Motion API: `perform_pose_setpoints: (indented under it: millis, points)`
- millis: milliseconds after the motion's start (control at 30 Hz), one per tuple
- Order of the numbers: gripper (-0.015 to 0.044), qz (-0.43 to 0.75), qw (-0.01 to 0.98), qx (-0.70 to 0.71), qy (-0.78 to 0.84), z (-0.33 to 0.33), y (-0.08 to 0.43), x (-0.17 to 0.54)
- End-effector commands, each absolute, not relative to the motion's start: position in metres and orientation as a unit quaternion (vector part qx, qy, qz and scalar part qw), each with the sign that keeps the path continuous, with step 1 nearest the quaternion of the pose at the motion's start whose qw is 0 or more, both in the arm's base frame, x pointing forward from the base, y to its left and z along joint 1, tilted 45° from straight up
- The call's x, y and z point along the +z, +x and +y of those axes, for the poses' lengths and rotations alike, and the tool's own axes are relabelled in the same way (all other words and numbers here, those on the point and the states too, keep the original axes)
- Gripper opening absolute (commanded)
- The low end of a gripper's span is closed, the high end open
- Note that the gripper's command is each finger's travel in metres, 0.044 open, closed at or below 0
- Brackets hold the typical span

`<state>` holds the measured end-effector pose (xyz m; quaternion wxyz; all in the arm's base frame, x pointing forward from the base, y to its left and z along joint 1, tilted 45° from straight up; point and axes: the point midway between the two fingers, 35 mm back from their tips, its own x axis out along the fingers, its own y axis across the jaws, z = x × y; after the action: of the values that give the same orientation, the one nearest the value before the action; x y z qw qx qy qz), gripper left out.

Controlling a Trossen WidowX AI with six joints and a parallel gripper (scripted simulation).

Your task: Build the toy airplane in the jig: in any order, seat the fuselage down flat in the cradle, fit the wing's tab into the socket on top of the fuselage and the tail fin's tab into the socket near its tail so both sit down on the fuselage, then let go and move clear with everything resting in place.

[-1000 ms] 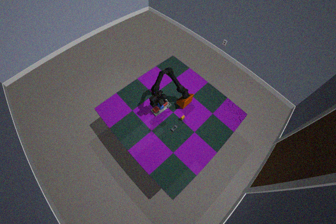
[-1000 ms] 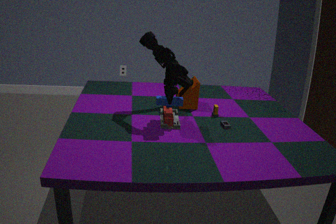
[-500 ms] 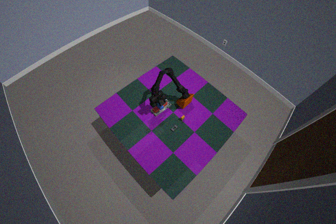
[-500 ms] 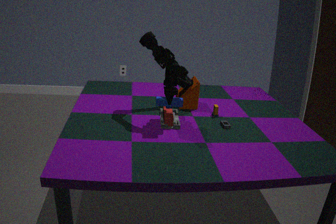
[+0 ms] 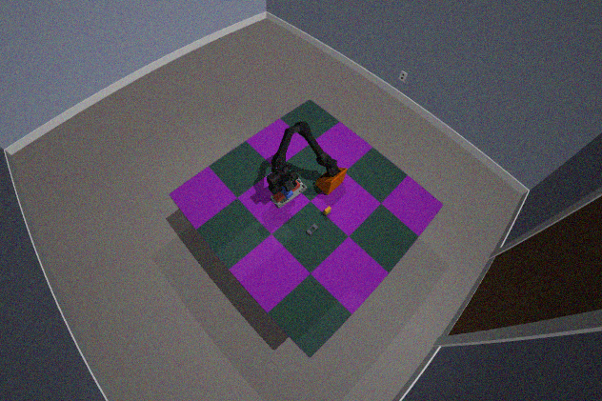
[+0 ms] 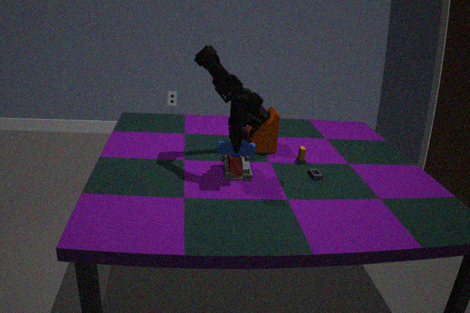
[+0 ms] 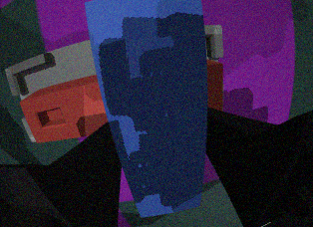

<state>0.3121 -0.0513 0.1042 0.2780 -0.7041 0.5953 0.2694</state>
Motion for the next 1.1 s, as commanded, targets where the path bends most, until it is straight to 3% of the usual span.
perform_pose_setpoints:
  millis: [0, 600, 867, 1033, 1067]
  points:
    - [0.0195, 0.596, 0.272, 0.27, -0.705, -0.0574, 0.3112, 0.0977]
    - [0.0195, 0.596, 0.272, 0.27, -0.705, -0.0614, 0.3117, 0.0939]
    - [0.0141, 0.596, 0.275, 0.27, -0.705, -0.06, 0.3123, 0.0952]
    - [0.001, 0.596, 0.275, 0.27, -0.705, -0.06, 0.3123, 0.0952]
    - [0.0036, 0.596, 0.275, 0.27, -0.705, -0.06, 0.3123, 0.0952]
